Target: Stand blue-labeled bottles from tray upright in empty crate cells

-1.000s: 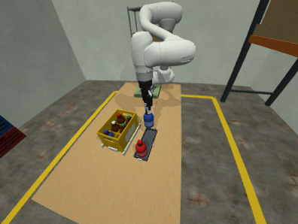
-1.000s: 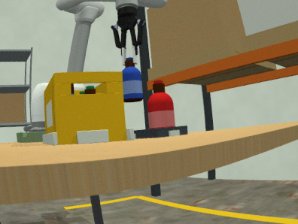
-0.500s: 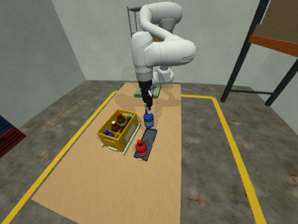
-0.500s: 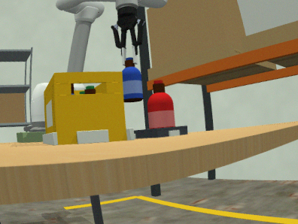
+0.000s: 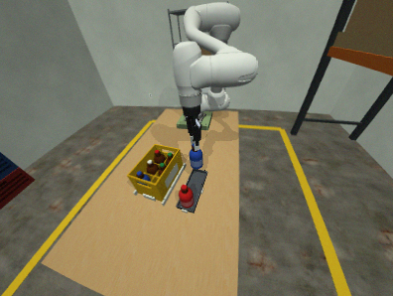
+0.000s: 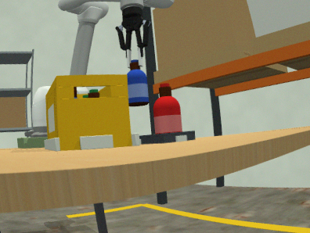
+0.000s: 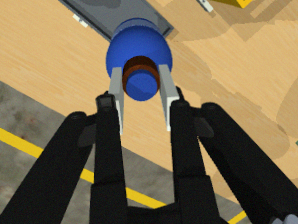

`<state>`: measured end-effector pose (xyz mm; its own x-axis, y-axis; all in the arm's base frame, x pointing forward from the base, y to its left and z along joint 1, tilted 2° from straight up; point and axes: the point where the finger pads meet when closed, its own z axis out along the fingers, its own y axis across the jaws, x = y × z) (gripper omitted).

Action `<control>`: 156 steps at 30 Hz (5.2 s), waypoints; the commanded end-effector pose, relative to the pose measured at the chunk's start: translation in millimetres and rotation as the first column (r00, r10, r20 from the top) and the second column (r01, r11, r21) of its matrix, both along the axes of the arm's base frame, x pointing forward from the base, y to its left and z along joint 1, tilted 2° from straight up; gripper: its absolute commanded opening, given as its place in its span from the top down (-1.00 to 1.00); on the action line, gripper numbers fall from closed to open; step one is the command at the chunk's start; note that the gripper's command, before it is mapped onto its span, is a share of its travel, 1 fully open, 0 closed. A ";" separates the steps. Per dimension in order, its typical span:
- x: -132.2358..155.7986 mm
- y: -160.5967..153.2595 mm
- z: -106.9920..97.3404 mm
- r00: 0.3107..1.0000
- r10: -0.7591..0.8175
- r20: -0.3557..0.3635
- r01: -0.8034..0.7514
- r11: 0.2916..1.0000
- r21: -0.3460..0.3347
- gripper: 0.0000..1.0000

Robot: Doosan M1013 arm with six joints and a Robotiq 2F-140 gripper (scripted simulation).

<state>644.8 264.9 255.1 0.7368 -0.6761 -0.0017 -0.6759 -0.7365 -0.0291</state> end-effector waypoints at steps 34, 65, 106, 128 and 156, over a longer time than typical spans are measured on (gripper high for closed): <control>-0.6 -0.7 28.4 1.000 0.000 0.000 0.000 1.000 0.000 1.00; -0.8 -0.9 39.9 1.000 0.000 0.000 0.000 1.000 0.000 1.00; -0.9 -1.0 43.4 1.000 0.000 0.000 0.000 1.000 0.000 1.00; -1.2 -1.4 61.5 1.000 0.000 0.000 0.000 1.000 0.000 1.00; -1.2 -1.5 62.0 1.000 0.000 0.000 0.000 1.000 0.000 1.00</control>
